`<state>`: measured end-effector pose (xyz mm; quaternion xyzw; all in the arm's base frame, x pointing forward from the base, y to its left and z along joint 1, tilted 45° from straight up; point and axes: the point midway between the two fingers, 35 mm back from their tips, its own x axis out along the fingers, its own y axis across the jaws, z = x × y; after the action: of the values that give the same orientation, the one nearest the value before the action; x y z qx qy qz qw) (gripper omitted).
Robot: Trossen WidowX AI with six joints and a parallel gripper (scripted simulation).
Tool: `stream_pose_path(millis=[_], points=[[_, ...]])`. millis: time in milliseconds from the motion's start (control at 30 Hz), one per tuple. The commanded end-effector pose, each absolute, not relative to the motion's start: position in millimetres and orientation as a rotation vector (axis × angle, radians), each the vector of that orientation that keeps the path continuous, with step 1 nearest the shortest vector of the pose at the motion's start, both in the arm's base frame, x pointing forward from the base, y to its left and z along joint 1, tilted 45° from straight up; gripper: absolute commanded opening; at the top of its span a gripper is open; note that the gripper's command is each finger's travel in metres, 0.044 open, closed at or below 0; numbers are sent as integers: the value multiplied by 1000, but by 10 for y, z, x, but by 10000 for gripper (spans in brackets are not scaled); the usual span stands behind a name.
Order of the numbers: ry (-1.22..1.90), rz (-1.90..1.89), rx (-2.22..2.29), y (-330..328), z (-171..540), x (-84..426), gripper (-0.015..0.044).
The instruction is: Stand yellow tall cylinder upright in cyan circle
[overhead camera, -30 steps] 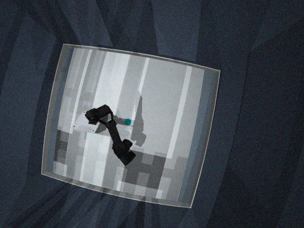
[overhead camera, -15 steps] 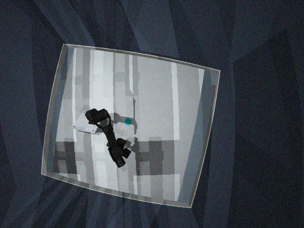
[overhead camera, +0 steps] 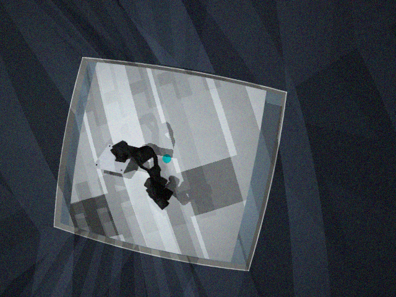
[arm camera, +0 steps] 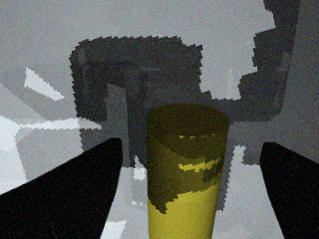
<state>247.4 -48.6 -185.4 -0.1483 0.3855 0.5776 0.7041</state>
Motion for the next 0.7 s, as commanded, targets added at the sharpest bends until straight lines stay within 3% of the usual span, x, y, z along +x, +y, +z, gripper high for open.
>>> stream_pose_path(millis=[0, 133, 667], points=[[857, 1285, -321, -443, -1880, 2458, 204], [857, 1285, -321, -443, -1880, 2458, 105], [861, 1282, -325, -681, -1680, 2487, 105]])
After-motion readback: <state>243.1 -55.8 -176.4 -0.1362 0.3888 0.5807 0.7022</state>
